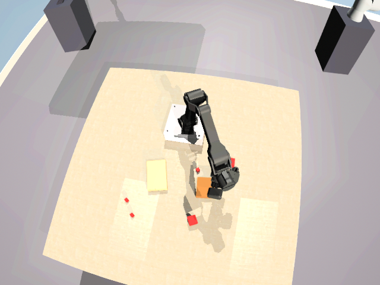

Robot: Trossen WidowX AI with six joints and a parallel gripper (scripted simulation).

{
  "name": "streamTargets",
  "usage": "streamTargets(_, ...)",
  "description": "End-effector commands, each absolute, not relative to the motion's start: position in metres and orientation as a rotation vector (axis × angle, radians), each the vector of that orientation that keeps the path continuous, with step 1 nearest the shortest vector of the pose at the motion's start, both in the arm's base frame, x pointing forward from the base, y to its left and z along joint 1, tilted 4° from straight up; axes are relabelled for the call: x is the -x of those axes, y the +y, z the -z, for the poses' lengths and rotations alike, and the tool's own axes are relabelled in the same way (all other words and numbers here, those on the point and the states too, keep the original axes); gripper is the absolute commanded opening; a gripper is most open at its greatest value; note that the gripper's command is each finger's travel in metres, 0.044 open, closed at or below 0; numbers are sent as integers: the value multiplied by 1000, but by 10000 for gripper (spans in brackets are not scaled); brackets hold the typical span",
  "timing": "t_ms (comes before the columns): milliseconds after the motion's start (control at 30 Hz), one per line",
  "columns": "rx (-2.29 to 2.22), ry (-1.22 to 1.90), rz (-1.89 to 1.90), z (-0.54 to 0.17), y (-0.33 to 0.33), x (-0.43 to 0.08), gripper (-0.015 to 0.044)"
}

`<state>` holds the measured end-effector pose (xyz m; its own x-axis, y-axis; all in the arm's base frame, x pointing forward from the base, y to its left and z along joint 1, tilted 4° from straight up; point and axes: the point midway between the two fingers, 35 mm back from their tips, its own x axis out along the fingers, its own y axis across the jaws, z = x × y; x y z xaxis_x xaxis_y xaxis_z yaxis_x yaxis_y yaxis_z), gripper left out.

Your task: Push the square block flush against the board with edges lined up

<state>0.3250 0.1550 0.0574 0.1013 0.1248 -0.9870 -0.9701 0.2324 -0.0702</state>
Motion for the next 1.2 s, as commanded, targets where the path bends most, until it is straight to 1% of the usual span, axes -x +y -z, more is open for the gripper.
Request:
streamTargets(0,1054,1199,-1139,-36,171,-298,0)
streamTargets(133,1117,1240,-1226,-19,184,-273,0)
streamTargets(267,1120,1242,-1230,-16,184,-272,0)
streamTargets(367,1121,1242,-1228,24,186,-271,0)
streamTargets(433,1122,1242,-1227,35,186,-270,0)
streamTargets(1167,1122,1242,-1227,36,174,-271,0)
